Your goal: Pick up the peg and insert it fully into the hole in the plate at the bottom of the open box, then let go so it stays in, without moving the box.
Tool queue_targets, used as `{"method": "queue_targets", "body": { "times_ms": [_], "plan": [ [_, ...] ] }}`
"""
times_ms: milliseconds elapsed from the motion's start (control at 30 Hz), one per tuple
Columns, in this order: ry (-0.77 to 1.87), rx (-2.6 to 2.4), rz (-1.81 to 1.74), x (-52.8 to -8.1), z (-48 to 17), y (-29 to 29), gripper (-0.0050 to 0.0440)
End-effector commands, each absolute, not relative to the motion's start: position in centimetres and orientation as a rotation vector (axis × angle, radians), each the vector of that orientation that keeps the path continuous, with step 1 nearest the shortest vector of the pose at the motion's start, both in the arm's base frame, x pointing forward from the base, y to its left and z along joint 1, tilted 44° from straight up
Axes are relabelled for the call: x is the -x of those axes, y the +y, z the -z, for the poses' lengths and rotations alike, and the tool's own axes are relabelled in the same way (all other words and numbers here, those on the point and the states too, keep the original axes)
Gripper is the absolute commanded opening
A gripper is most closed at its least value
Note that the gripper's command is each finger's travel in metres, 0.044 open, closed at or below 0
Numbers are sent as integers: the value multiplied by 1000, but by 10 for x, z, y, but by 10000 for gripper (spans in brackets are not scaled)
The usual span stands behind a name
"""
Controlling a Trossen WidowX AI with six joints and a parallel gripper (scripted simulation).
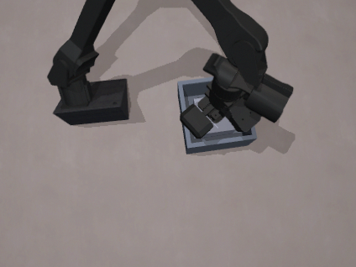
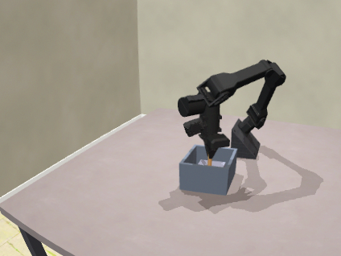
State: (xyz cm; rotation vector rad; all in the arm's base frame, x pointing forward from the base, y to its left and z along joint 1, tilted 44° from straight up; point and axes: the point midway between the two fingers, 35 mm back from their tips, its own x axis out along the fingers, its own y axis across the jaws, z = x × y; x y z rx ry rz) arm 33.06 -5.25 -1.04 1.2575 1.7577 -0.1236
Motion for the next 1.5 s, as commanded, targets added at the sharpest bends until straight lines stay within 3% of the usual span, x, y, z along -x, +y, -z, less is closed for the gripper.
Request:
{"method": "queue_targets", "body": {
  "times_ms": [0,1333,1467],
  "plan": [
    [1763,-1267,125,-330,15,-47,0],
    [1763,-1261,124,-329,30,-33,0],
    [1763,-1261,124,-329,30,-33,96]
  ]
}}
